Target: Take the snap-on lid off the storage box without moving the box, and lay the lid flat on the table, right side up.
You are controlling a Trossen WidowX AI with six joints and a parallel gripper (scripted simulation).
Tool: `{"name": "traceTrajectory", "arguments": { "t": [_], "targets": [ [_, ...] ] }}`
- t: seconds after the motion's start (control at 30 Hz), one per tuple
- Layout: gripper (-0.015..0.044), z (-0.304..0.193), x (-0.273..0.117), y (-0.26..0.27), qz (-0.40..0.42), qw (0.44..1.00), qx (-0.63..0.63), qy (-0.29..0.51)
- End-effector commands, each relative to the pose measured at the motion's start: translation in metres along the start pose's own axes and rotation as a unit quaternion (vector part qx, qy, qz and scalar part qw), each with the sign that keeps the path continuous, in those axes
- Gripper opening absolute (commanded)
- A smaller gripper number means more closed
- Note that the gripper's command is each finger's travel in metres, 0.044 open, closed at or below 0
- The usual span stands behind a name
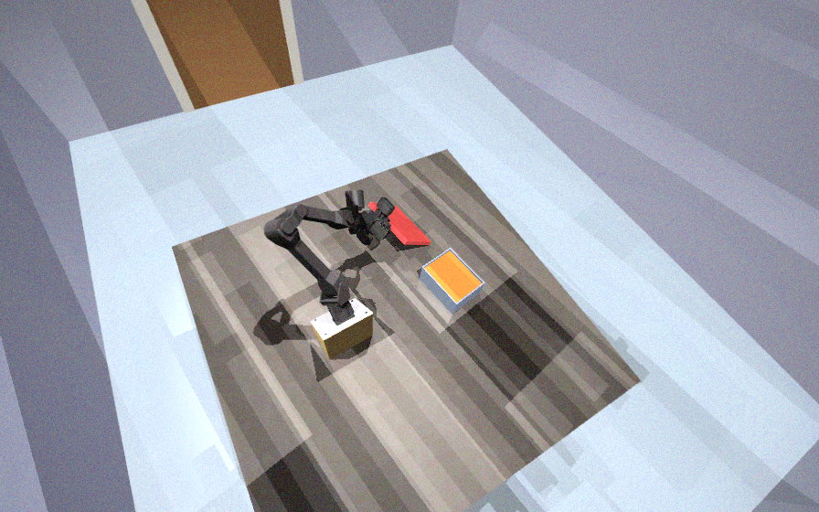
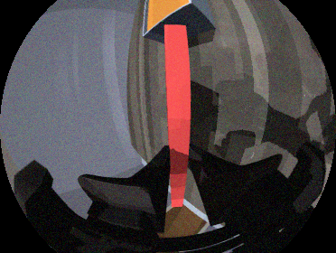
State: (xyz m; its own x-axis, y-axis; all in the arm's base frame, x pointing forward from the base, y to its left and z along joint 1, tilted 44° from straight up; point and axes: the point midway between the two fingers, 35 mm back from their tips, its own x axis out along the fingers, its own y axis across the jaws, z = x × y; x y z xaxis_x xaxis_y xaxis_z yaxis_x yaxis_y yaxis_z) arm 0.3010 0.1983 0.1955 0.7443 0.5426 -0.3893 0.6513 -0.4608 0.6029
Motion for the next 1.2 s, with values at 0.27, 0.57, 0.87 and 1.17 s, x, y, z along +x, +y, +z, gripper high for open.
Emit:
{"name": "traceTrajectory", "arguments": {
  "t": [0.27,0.57,0.87,1.17],
  "targets": [
    [0.0000,0.001,0.006,-0.004,0.007,1.000,0.003,-0.002],
    [0.0000,0.001,0.010,-0.009,0.007,1.000,0.003,-0.002],
    [0.0000,0.001,0.015,-0.015,0.007,1.000,0.004,-0.002],
    [0.0000,0.001,0.020,-0.020,0.007,1.000,0.004,-0.002]
  ]
}}
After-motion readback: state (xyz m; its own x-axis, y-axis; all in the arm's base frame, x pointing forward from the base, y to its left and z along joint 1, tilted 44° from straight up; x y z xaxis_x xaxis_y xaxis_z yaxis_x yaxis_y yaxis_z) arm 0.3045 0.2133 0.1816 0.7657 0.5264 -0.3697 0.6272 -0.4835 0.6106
